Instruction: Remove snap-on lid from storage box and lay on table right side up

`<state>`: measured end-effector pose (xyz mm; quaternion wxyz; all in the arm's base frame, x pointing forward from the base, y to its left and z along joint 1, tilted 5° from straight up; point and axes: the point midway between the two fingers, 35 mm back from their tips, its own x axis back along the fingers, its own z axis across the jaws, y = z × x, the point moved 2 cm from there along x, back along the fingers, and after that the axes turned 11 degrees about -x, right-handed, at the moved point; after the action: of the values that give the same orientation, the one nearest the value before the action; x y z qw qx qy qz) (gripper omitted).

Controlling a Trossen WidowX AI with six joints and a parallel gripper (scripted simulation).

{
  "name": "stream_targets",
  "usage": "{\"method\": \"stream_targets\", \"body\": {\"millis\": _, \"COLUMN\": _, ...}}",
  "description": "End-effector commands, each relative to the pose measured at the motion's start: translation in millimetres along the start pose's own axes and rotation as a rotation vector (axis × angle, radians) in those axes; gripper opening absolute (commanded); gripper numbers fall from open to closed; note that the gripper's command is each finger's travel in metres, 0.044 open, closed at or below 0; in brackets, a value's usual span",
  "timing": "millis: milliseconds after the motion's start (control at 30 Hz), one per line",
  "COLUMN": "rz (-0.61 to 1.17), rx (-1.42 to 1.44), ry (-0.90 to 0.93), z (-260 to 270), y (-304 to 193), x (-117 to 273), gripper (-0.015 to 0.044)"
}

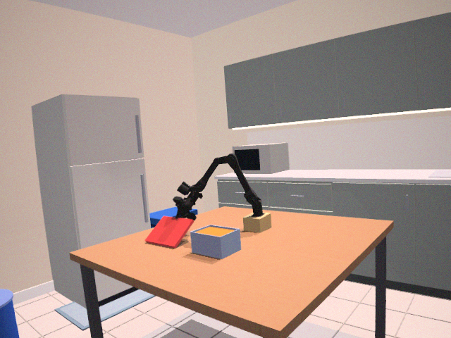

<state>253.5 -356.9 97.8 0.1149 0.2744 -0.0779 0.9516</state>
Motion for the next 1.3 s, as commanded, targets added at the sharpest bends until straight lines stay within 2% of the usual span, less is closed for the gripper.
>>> {"method": "stream_targets", "body": {"millis": 0, "rz": 0.007, "rx": -0.021, "ry": -0.028, "z": -14, "y": -2, "x": -9, "gripper": 0.0000}}
{"method": "stream_targets", "body": {"millis": 1267, "rz": 0.008, "rx": -0.021, "ry": -0.028, "z": -38, "y": 2, "x": -28, "gripper": 0.0000}}
